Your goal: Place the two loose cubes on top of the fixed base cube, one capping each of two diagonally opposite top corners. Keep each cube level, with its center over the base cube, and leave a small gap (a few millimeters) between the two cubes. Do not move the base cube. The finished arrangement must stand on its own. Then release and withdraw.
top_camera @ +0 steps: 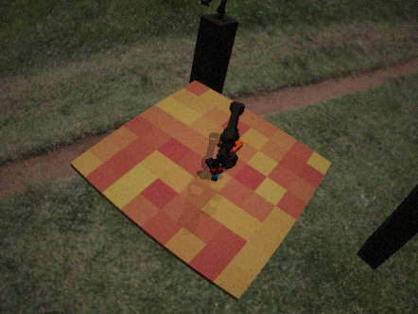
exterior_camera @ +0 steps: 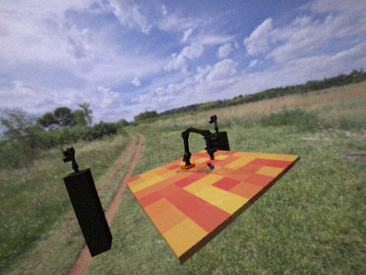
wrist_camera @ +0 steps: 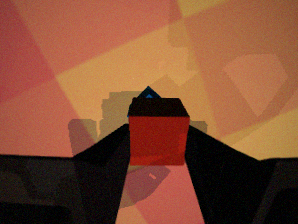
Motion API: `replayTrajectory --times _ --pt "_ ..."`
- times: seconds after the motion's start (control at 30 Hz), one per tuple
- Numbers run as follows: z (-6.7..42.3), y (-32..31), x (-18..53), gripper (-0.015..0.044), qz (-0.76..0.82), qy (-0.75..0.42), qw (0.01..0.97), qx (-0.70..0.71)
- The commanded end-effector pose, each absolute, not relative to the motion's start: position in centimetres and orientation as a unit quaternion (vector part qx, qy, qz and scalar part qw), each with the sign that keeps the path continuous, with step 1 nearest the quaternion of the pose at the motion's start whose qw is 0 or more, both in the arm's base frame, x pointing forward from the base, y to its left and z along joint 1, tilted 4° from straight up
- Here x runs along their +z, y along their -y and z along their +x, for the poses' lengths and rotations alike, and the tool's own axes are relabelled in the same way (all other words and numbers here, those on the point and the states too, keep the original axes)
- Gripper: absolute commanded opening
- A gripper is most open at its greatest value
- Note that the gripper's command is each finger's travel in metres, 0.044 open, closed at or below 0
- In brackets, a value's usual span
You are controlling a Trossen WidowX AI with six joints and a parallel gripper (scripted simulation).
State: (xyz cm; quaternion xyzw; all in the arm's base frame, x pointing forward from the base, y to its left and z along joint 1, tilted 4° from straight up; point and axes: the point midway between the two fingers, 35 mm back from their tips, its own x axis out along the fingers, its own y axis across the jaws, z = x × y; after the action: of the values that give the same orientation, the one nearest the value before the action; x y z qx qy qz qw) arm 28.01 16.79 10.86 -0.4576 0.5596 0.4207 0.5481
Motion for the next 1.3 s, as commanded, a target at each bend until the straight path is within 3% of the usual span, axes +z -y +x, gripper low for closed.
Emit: replayTrajectory --times 0.0,1.27 --pt "27.7 -16.6 9.5 0.0105 -0.455 -0.565 0.544 0.421" --pt "27.8 -16.4 5.5 0.0105 -0.455 -0.565 0.544 0.421"
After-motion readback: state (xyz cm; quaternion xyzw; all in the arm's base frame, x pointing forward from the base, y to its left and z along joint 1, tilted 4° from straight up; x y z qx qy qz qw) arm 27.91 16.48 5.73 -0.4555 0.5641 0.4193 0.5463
